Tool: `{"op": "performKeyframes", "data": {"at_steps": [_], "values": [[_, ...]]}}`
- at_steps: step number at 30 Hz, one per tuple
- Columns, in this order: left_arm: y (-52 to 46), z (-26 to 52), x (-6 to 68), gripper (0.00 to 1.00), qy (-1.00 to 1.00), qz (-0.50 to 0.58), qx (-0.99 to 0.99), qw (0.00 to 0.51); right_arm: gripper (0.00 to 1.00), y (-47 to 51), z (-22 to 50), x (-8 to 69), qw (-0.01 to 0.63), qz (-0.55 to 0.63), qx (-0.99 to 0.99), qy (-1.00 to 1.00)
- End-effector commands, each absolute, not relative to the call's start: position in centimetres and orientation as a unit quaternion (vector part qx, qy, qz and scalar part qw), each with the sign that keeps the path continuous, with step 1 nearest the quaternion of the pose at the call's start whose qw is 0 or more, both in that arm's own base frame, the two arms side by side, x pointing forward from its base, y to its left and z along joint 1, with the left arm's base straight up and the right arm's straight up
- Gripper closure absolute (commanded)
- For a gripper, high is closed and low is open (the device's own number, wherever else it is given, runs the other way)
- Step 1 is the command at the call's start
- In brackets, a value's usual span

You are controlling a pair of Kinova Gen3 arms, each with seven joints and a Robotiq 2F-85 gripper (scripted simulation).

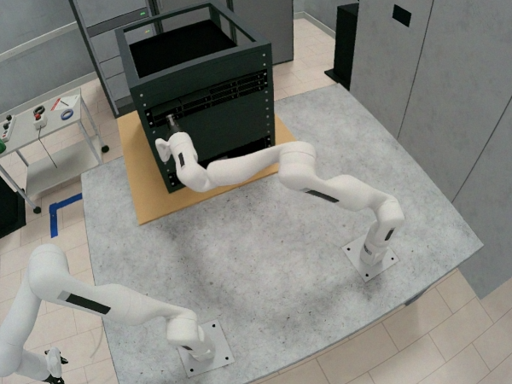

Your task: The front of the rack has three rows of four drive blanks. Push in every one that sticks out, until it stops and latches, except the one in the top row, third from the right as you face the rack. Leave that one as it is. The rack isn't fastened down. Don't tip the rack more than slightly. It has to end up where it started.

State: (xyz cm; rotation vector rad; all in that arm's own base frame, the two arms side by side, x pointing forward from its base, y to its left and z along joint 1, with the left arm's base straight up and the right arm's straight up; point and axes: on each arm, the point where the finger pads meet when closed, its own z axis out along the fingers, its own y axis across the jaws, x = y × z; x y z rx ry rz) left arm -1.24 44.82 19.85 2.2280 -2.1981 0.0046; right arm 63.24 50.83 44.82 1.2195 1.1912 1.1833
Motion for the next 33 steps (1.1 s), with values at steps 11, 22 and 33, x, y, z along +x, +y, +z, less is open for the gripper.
{"op": "performKeyframes", "data": {"at_steps": [11, 22, 33], "values": [[45.0, 20.0, -1.2, 0.002, -0.697, 0.0, 0.717, 0.0, 0.903, 51.0, 44.7, 59.1, 0.503, 0.494, 0.51, 0.492], [45.0, 20.0, -1.2, 0.002, -0.697, 0.0, 0.717, 0.0, 0.903, 51.1, 44.8, 54.4, 0.506, 0.491, 0.508, 0.495], [45.0, 20.0, -1.2, 0.002, -0.697, 0.0, 0.717, 0.0, 0.903, 51.1, 44.8, 53.8, 0.507, 0.49, 0.507, 0.496]]}}
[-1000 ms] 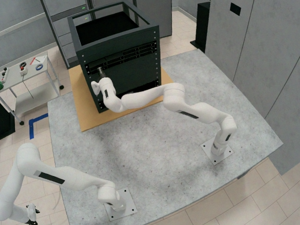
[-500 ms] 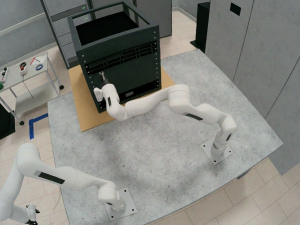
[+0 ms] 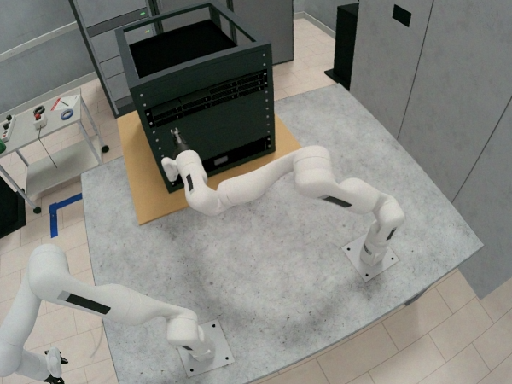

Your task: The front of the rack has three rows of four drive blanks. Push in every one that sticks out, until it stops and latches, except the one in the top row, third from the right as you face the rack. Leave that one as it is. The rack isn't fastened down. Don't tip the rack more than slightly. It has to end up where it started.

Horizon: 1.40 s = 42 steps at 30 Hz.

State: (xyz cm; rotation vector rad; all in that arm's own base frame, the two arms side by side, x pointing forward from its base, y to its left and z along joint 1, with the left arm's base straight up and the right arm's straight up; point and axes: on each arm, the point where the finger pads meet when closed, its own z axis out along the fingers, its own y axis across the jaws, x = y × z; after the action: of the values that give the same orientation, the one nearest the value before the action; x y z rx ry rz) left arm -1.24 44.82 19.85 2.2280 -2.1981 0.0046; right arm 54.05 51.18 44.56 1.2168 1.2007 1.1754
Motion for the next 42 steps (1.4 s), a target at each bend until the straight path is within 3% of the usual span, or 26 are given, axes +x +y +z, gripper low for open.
{"op": "performKeyframes", "data": {"at_steps": [1, 42], "values": [[45.0, 20.0, -1.2, 0.002, -0.697, 0.0, 0.717, 0.0, 0.903, 51.1, 44.8, 53.8, 0.507, 0.49, 0.507, 0.496], [45.0, 20.0, -1.2, 0.002, -0.697, 0.0, 0.717, 0.0, 0.903, 51.2, 48.5, 55.0, 0.506, 0.493, 0.506, 0.495]]}}
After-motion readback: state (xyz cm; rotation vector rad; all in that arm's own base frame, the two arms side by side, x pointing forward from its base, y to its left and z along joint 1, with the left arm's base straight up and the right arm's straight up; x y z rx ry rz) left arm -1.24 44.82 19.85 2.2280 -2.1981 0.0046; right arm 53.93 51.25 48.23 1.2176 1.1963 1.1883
